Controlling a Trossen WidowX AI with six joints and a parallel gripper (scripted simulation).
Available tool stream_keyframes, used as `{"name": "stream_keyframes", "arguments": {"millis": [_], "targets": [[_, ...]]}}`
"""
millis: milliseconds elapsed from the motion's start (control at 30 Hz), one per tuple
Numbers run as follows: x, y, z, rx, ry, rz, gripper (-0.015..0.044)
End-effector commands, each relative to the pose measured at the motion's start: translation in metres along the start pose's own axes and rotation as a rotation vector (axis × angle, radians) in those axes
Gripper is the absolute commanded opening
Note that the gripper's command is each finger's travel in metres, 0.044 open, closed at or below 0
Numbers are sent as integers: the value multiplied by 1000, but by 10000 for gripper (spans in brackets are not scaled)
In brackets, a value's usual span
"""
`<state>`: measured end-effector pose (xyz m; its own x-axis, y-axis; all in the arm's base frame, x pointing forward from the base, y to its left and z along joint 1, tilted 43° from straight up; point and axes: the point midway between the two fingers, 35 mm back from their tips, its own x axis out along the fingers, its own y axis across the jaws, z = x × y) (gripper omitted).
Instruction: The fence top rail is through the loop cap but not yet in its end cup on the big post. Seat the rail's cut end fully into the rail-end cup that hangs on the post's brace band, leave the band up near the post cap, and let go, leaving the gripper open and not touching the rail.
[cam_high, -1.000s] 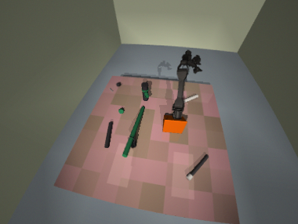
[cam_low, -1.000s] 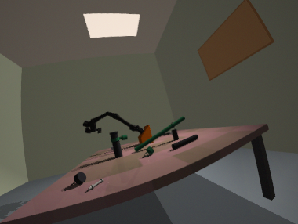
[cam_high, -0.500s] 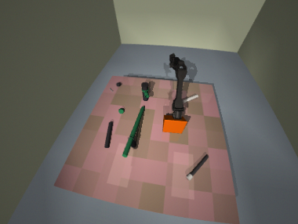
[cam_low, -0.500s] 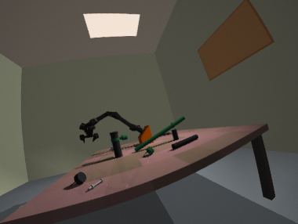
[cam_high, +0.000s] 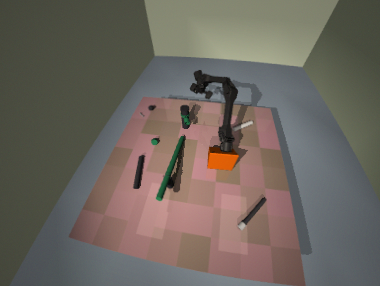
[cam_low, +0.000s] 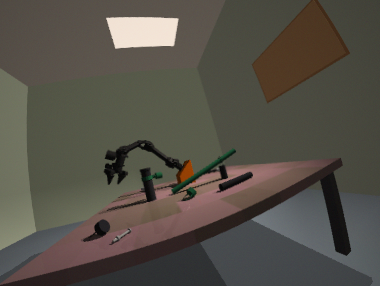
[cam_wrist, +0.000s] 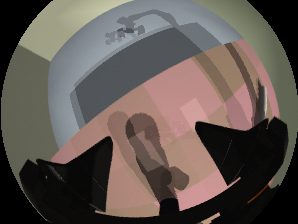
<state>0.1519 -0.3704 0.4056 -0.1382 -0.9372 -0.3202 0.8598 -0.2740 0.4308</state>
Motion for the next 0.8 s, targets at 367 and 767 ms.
{"name": "stream_keyframes", "arguments": {"millis": [367,767], "targets": [[-148,85,-182,-625,276,506,440],[-239,30,-309,-1110,332,645,440]]}}
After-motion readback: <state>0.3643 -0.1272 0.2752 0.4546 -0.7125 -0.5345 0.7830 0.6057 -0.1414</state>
